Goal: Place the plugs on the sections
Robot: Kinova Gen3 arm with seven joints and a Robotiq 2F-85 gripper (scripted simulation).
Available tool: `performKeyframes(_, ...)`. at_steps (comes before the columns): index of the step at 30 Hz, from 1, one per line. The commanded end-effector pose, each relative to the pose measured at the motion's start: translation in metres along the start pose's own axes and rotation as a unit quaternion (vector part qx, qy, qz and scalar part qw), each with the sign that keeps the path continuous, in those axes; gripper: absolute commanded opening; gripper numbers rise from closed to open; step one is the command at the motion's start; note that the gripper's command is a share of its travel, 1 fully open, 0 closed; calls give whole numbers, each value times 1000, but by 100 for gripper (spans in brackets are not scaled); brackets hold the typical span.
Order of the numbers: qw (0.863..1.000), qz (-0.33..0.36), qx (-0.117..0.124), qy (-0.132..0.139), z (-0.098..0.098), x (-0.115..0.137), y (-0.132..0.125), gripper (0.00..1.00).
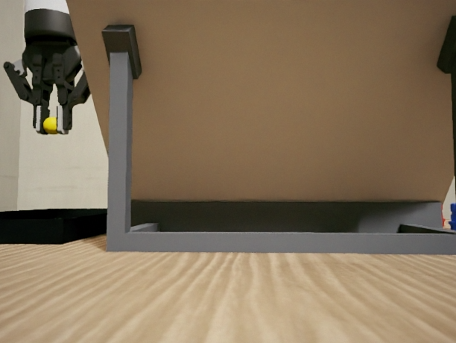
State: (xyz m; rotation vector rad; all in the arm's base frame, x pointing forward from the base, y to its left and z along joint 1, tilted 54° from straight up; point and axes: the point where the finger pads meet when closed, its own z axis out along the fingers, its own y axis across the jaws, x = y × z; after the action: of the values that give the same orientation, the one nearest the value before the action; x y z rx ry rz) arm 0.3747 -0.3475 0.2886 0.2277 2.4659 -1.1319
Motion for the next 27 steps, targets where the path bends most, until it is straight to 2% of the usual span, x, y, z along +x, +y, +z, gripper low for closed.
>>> performKeyframes(1, 1000, 0, 1, -5, -5, -3, -1, 0)
performKeyframes(16, 1000, 0, 1, -5, -5, -3, -1, 0)
performKeyframes(17, 1000, 0, 1, -5, -45, 54, -1, 0)
performKeyframes(27, 1000, 0, 1, -5, -45, 54, -1, 0)
